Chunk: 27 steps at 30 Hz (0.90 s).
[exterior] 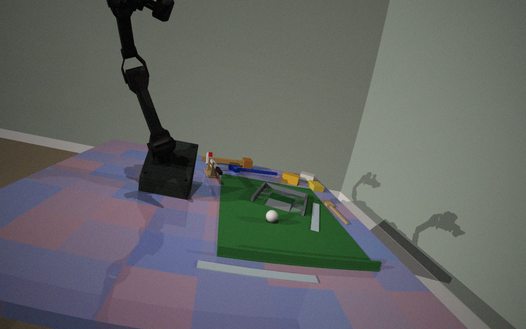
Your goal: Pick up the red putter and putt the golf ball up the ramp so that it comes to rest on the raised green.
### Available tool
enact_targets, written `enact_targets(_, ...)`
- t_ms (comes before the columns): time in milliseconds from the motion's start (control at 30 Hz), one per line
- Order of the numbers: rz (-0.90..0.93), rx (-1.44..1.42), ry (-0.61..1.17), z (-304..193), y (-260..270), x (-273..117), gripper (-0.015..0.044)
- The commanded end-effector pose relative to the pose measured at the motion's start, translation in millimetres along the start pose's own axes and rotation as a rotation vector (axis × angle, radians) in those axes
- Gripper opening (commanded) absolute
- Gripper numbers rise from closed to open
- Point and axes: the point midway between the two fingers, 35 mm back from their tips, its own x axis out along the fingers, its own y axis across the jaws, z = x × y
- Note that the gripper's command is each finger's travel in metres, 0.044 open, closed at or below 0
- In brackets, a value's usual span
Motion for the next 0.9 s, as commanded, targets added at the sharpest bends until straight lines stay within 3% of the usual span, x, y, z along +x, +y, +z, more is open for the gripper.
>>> enact_targets(0,0.091,0.040,0.059,-25,-8,45,0.0440)
enact_targets(133,0.211,0.089,0.081,-49,2,65,0.0440)
enact_targets(400,0.497,0.127,0.223,-110,51,174,0.0440)
enact_targets(667,0.806,0.101,0.339,-155,158,245,0.0440)
enact_targets(867,1.031,0.014,0.384,-174,253,258,0.0440)
